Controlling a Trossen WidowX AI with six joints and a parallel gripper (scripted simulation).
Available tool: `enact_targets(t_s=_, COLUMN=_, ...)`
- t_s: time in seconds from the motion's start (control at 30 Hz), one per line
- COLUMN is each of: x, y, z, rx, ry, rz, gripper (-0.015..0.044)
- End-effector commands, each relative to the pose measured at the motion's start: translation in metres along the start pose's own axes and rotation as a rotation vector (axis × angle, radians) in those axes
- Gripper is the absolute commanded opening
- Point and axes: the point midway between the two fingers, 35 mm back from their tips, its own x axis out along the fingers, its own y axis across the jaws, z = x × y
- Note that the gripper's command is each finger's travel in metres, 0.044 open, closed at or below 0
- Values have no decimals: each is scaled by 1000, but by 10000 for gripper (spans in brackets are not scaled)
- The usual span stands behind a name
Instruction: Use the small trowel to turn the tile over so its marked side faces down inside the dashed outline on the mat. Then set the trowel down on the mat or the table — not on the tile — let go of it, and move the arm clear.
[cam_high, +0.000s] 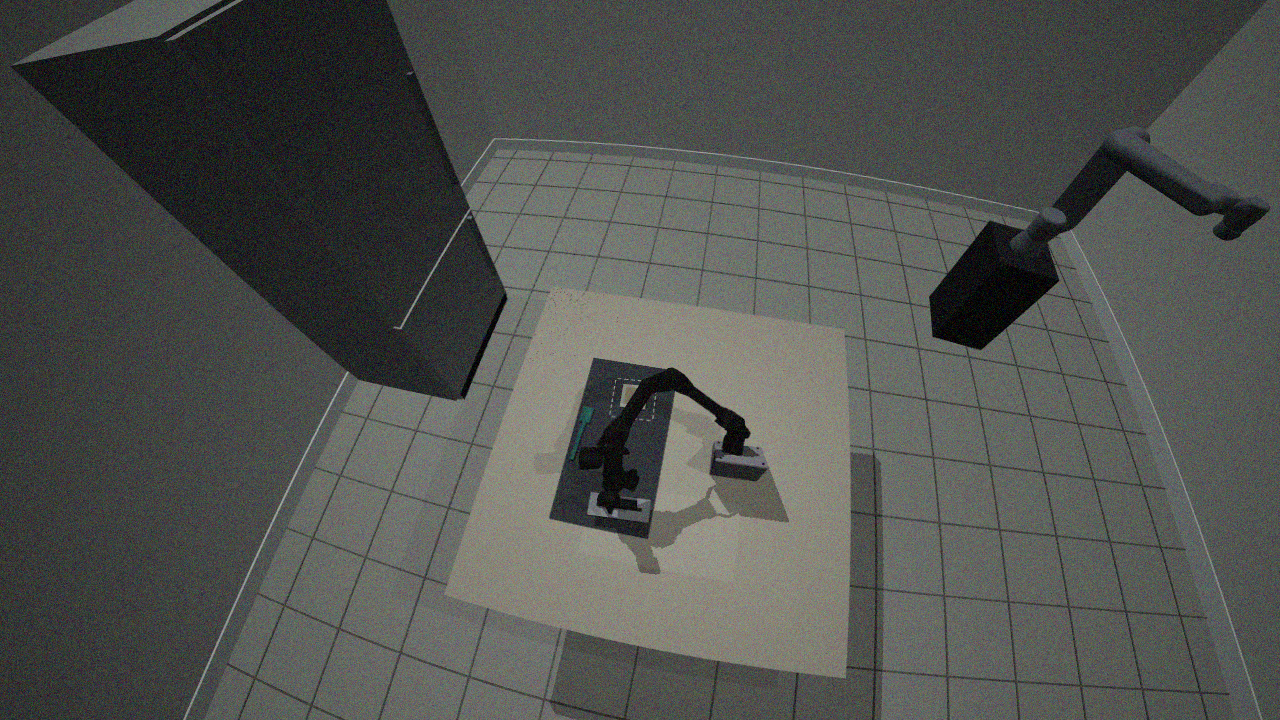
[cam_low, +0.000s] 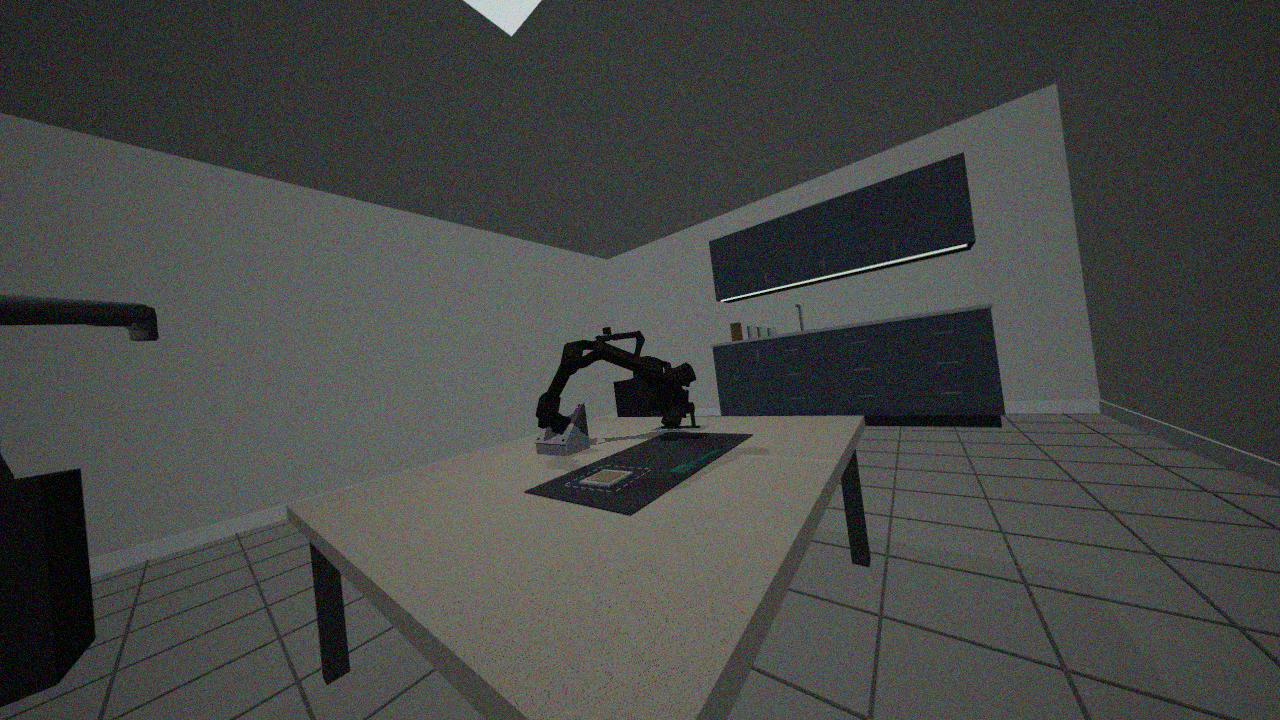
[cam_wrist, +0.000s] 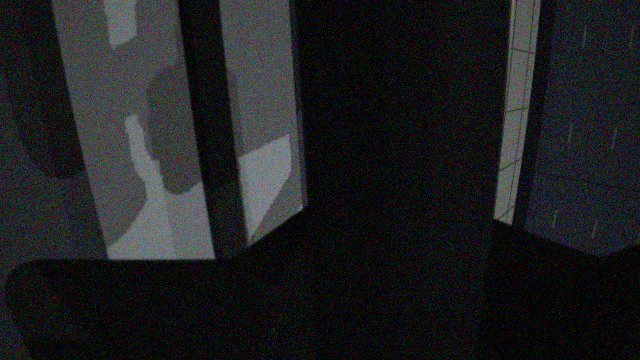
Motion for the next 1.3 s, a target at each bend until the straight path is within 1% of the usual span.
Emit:
enact_targets(t_s=0.0, x=-1, y=-5, z=-3, rx=-15, ry=-5, rz=-23, gripper=0)
enact_targets(t_s=0.87, x=24, y=23, z=-5, rx=-15, ry=-5, rz=-19, gripper=0)
enact_targets(t_s=1.23, x=24, y=23, z=-5, rx=-15, ry=-5, rz=-19, gripper=289)
enact_targets(t_s=1.27, x=24, y=23, z=-5, rx=-15, ry=-5, rz=-19, gripper=300)
